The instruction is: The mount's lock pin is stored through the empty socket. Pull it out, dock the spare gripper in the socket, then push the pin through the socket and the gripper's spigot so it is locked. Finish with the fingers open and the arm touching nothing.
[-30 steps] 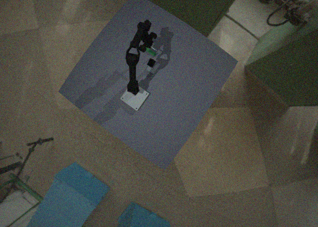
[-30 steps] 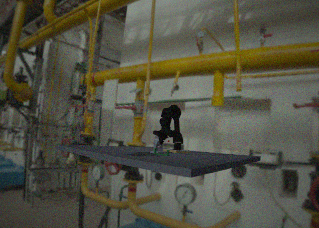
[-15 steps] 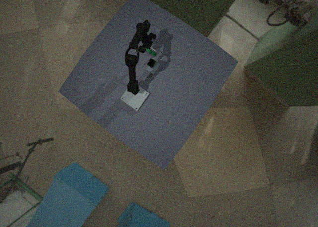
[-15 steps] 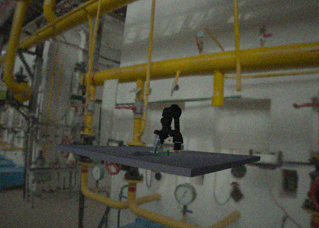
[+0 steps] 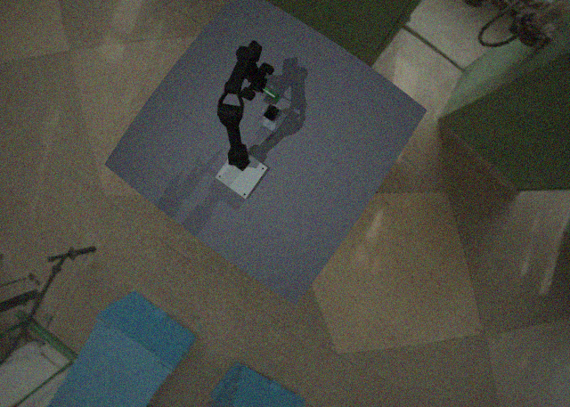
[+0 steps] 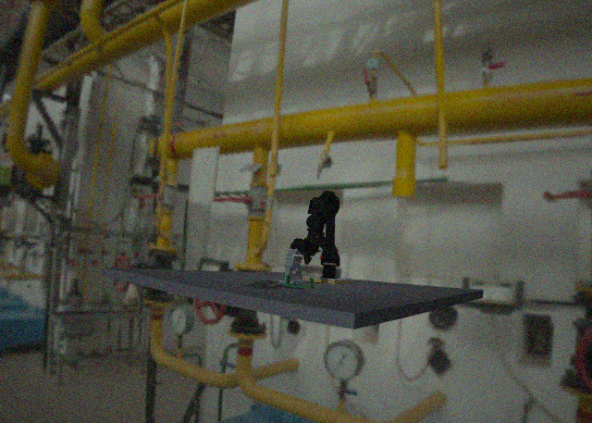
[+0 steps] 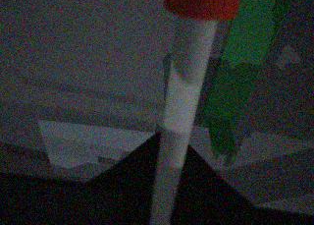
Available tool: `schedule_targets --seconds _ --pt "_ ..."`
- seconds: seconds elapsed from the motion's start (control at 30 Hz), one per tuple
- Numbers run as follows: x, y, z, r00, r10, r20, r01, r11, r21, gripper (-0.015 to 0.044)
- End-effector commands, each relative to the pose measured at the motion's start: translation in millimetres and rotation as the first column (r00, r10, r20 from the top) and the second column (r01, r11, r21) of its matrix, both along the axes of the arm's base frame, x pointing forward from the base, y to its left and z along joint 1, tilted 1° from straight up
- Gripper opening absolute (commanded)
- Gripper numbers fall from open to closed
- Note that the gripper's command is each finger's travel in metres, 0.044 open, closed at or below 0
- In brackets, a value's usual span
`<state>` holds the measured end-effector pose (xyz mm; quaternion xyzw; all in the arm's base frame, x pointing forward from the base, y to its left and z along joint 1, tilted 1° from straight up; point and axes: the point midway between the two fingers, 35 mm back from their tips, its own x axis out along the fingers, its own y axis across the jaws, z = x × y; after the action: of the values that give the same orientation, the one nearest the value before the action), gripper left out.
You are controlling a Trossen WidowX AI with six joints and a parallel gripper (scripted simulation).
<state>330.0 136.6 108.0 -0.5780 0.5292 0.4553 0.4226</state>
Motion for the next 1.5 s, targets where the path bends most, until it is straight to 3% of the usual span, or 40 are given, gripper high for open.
schedule_targets --seconds 0.0,0.43,1.03,1.47 --pt "-13.8 -0.3 1.6 1.000 0.004 -0.003 -0.004 1.000 0.003 0.0000" --pt "-40.6 -3.7 3.0 1.000 0.016 -0.004 -0.016 1.000 0.004 0.0000" --pt "-41.9 -2.5 -51.0 1.000 0.022 0.004 -0.022 1.000 0.008 0.0000" --pt "-42.7 -9.8 -45.3 1.000 0.021 0.006 -0.021 1.000 0.010 0.0000"
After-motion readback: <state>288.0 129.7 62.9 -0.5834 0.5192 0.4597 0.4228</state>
